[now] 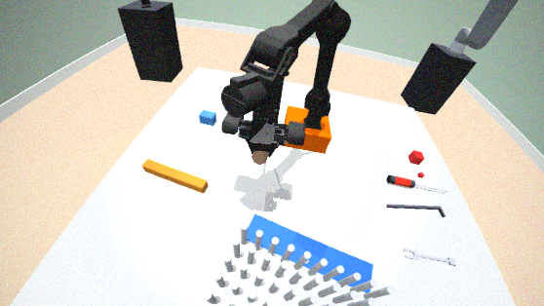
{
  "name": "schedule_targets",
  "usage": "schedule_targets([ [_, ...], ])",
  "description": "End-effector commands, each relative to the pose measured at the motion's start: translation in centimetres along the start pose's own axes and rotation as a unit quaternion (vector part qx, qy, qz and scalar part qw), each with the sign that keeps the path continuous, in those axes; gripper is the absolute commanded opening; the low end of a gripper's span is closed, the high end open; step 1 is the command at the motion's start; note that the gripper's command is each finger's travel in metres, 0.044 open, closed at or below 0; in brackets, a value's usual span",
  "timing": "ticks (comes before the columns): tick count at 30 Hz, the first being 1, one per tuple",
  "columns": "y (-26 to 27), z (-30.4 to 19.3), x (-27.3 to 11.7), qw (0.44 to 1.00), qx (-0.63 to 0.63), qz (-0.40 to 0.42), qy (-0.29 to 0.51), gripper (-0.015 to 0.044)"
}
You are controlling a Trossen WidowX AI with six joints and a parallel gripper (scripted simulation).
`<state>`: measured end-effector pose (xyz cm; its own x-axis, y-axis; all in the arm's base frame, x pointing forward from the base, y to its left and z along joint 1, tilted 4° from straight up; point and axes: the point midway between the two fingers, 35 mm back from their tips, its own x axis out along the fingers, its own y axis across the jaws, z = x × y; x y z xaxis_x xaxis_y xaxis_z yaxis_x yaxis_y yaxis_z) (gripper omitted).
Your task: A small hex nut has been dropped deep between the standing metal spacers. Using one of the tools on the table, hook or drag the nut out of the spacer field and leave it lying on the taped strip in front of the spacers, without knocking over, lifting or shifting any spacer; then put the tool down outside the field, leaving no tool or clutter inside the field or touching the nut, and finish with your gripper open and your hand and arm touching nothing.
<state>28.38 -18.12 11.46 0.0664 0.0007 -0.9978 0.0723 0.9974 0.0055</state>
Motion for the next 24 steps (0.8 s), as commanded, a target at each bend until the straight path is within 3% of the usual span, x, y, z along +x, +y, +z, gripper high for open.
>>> schedule_targets([
  [1, -1.5, -0.2, -0.3, 0.997, 0.076, 0.014, -0.008, 0.0000],
  [12, -5.0, -1.1, -0.6, 0.964, 0.260, 0.053, -0.017, 0.0000],
  [24, -8.9, -2.7, -1.0, 0.888, 0.449, 0.097, -0.023, 0.0000],
])
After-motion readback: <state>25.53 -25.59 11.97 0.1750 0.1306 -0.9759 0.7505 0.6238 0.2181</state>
